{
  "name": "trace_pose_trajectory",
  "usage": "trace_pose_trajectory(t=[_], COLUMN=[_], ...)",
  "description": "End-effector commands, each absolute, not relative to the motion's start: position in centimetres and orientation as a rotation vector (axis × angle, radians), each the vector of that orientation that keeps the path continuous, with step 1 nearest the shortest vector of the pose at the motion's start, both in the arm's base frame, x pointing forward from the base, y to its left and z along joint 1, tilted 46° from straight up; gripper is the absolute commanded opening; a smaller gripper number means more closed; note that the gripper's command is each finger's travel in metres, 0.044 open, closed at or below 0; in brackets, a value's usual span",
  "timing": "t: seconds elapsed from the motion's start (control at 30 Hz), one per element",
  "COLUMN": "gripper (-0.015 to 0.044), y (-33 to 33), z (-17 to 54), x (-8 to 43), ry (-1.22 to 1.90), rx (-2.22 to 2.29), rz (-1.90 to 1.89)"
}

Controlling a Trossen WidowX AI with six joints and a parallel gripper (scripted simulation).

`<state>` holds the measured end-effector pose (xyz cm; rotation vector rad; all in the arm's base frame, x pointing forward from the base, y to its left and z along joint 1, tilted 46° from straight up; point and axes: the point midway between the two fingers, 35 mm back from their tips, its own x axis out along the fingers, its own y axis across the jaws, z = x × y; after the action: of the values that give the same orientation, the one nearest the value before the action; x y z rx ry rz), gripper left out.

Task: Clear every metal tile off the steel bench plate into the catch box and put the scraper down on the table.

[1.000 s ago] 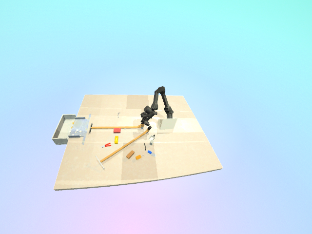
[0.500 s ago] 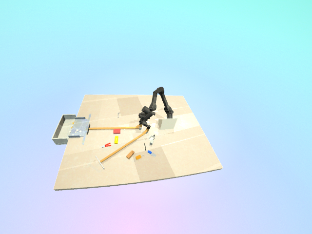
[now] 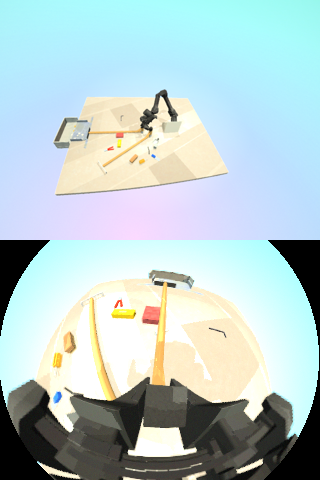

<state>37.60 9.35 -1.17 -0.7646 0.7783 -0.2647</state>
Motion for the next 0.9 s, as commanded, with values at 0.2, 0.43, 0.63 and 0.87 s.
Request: trace_pose_trajectory(t=[0.2, 0.43, 0.63, 0.87], gripper=[0.0, 0.0, 0.0, 0.0], y=[9.1, 9.3, 9.5, 9.7], z=[-0.4, -0.5, -0.5, -0.5], x=[39.1, 39.7, 40.6, 41.6], ry=[0.775, 0.774, 0.774, 0.773], rx=[-0.767, -0.767, -0.767, -0.767], rz=[-0.251, -0.251, -0.251, -0.252])
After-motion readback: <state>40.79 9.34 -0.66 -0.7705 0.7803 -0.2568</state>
